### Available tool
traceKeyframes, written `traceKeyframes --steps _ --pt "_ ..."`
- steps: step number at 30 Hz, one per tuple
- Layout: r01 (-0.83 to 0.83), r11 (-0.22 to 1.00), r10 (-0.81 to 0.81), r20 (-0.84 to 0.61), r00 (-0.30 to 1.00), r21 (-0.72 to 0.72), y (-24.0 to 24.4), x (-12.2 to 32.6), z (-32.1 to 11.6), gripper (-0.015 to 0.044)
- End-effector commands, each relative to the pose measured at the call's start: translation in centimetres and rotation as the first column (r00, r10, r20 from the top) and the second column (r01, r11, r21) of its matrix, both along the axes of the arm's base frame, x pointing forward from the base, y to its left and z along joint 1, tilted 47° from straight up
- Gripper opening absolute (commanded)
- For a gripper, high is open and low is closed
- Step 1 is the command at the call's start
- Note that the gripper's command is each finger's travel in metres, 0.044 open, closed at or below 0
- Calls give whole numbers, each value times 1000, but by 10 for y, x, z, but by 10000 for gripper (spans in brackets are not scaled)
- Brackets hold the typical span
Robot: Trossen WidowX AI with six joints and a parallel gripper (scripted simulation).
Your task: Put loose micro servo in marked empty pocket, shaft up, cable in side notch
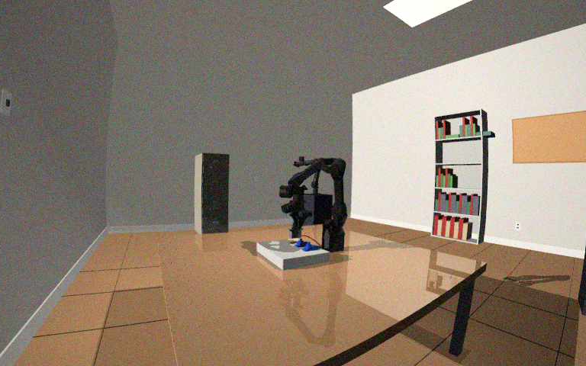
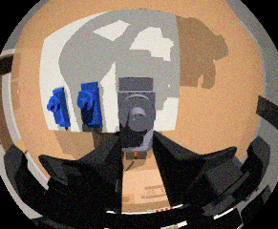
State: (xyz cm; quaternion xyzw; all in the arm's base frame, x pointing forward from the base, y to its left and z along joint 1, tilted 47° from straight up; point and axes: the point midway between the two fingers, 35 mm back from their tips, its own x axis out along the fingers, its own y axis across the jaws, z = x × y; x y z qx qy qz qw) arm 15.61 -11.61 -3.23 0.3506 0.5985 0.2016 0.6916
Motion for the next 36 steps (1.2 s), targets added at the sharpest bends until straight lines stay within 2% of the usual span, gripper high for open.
traceKeyframes --steps 1,36 --pt "-5 1000 5 8 1000 -14 0 -3 0 0" --pt "-5 1000 5 8 1000 -13 21 3 -21 0"
